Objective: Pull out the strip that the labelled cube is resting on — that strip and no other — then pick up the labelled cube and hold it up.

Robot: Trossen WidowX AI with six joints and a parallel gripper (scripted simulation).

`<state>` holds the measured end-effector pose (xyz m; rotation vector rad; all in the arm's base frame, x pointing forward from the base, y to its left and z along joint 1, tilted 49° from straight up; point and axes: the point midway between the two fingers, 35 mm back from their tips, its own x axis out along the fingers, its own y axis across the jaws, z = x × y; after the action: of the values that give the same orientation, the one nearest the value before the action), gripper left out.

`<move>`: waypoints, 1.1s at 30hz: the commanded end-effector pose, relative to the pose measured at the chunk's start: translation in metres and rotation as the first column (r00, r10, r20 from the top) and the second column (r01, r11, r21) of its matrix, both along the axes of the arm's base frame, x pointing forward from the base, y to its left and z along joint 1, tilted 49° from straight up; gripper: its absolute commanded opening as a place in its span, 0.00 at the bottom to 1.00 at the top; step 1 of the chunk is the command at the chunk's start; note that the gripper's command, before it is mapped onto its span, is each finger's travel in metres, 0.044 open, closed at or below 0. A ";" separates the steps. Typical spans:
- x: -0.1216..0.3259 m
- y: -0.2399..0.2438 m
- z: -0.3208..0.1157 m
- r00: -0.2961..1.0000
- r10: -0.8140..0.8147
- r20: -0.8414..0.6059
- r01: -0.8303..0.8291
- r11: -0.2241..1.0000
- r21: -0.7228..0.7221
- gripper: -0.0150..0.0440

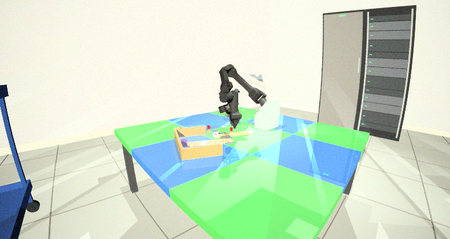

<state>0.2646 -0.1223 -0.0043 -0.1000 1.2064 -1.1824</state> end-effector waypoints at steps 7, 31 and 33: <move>0.031 -0.012 0.014 1.000 0.002 -0.003 -0.002 1.000 -0.003 1.00; 0.095 -0.038 0.043 1.000 0.001 0.001 -0.001 1.000 -0.004 0.91; 0.094 -0.040 0.041 1.000 0.001 0.001 -0.001 1.000 -0.004 0.82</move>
<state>0.3573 -0.1582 0.0378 -0.0968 1.1955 -1.1830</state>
